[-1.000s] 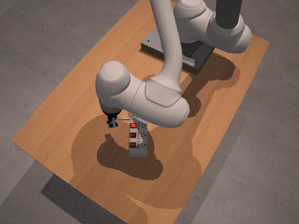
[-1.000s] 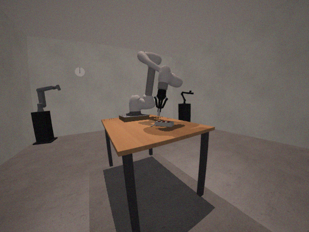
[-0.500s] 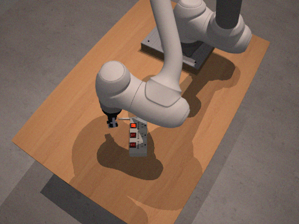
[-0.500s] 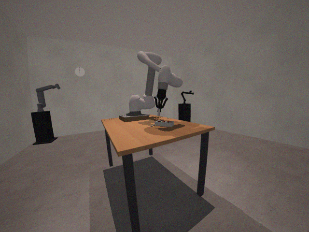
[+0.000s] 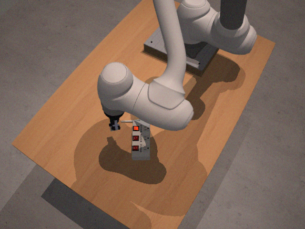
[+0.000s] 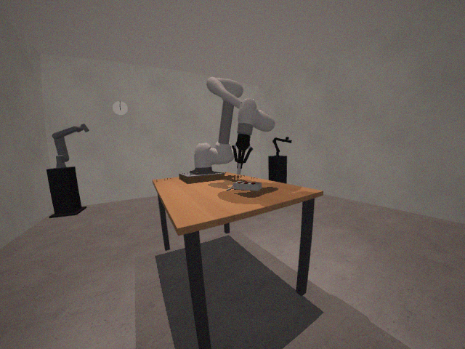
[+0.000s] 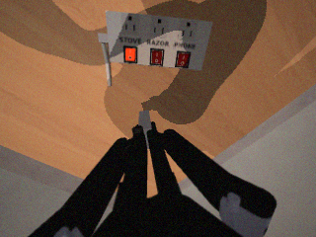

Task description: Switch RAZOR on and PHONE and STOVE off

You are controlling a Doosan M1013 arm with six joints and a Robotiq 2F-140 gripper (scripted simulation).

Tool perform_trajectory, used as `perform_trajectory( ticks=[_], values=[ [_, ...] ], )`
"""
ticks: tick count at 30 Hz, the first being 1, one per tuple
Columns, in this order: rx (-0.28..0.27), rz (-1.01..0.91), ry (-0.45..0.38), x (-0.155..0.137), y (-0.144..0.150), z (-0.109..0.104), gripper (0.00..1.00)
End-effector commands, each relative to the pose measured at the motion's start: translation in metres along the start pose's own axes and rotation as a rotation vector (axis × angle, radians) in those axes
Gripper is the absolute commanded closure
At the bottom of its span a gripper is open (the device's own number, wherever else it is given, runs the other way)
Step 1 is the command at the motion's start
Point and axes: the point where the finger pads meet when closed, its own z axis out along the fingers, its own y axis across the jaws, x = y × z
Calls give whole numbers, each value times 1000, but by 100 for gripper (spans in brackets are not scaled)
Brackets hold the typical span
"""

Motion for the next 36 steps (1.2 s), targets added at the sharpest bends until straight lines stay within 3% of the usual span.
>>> perform_trajectory(
  ticks=[1, 10, 12, 14, 16, 19, 36],
  values=[
    [-7, 2, -3, -2, -1, -2, 100],
    [-7, 2, -3, -2, -1, -1, 100],
    [-6, 2, -3, 0, 2, 17, 100],
    [-6, 2, -4, 4, 7, 52, 100],
    [-6, 2, -4, 4, 7, 52, 100],
    [-7, 2, -3, 10, 11, 86, 100],
    [-7, 2, -3, 10, 11, 87, 100]
  ],
)
